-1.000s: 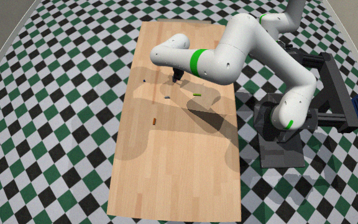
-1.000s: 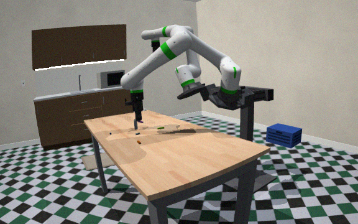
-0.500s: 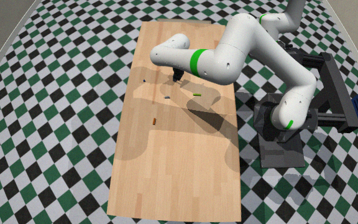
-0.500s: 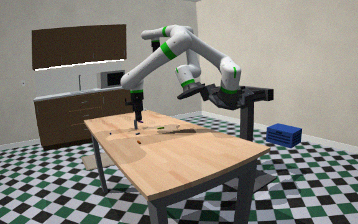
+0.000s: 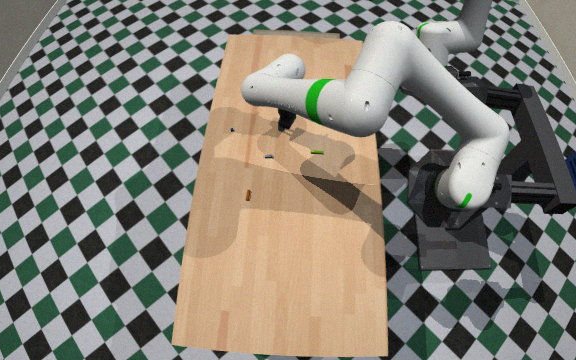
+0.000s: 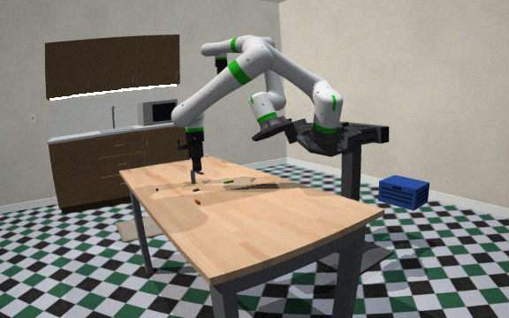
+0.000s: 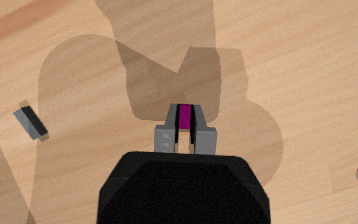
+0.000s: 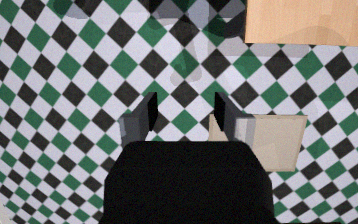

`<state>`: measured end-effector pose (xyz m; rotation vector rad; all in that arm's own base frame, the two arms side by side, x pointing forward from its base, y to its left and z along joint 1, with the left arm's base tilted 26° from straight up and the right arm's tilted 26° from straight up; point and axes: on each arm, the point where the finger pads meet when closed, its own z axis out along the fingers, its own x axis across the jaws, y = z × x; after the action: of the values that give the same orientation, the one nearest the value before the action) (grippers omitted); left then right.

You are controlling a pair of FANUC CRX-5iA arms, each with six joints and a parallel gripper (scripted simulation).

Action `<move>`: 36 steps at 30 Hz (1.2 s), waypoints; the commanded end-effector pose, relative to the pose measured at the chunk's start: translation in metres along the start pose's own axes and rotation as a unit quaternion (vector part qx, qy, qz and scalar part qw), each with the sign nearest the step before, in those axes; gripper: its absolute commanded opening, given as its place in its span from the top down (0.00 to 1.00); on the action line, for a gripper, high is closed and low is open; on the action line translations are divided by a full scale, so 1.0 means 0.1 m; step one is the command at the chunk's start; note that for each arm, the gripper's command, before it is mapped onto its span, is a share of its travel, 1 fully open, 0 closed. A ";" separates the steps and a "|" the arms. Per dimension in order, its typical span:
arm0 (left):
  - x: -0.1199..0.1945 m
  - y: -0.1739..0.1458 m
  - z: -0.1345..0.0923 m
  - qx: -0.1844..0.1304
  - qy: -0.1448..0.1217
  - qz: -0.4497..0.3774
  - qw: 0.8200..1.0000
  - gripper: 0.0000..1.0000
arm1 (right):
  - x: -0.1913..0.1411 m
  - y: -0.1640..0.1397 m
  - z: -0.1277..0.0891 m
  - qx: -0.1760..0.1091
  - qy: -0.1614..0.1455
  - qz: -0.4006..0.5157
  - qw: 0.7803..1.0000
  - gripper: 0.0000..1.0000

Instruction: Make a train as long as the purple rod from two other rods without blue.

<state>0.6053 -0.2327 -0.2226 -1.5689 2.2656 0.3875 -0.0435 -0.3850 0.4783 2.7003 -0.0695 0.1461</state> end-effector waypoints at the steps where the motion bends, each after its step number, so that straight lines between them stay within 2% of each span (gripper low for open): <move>1: 0.00 -0.01 -0.02 0.001 0.000 0.000 1.000 0.76 | 0.00 0.00 -0.01 -0.001 0.000 0.000 1.000 0.00; 11: 0.00 -0.01 -0.07 0.001 0.000 0.000 1.000 0.76 | 0.00 0.00 -0.01 -0.001 0.000 0.000 1.000 0.00; 15: 0.00 -0.01 -0.27 0.001 0.000 0.000 1.000 0.76 | 0.00 0.00 -0.01 -0.001 0.000 0.000 1.000 0.00; 21: 0.00 -0.01 -0.72 0.001 0.001 0.000 1.000 0.76 | 0.00 0.00 -0.01 -0.001 0.000 0.000 1.000 0.00; 23: 0.00 -0.01 -0.72 0.001 0.001 0.000 1.000 0.76 | 0.00 0.00 -0.01 -0.001 0.000 0.000 1.000 0.00; 27: 0.00 -0.01 -0.94 0.001 0.001 0.000 1.000 0.76 | 0.00 0.00 -0.01 -0.001 0.000 0.000 1.000 0.00; 36: 0.00 -0.01 -1.02 0.001 0.001 0.000 1.000 0.76 | 0.00 0.00 -0.01 -0.001 0.000 0.000 1.000 0.00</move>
<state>0.5919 -0.2742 -0.1331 -1.5689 2.2657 0.3875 -0.0435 -0.3850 0.4783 2.7003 -0.0695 0.1461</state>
